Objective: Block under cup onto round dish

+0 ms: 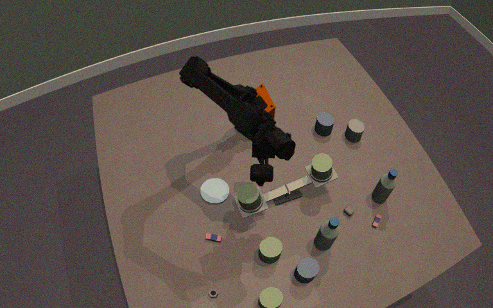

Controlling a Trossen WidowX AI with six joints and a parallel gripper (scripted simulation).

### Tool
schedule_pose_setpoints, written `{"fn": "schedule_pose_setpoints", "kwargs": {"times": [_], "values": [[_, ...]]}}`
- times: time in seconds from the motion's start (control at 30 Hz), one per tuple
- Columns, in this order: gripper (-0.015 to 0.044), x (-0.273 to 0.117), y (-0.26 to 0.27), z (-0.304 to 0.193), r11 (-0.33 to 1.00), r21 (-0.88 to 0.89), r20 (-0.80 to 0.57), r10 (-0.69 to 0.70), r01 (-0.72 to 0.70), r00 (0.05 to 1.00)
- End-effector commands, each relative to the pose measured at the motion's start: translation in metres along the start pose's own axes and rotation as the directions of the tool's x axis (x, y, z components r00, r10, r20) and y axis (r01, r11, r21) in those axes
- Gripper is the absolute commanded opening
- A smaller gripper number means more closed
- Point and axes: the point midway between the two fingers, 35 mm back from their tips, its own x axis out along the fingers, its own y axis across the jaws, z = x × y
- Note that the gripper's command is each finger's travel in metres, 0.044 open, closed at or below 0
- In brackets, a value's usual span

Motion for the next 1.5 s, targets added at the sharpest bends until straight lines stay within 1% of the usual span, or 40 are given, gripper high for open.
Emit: {"fn": "schedule_pose_setpoints", "kwargs": {"times": [0.0,0.3,0.6,0.73,1.47], "values": [[0.044,0.014,-0.012,-0.011,0.989,-0.135,-0.005,0.061,-0.061,0.998],[0.044,0.041,-0.027,-0.032,0.912,-0.381,-0.016,0.158,-0.152,0.987],[0.044,0.043,-0.027,-0.033,0.91,-0.386,-0.016,0.16,-0.154,0.987],[0.044,0.056,-0.025,-0.033,0.91,-0.386,-0.017,0.16,-0.154,0.987],[0.044,0.086,-0.022,-0.033,0.91,-0.385,-0.016,0.16,-0.153,0.987]]}}
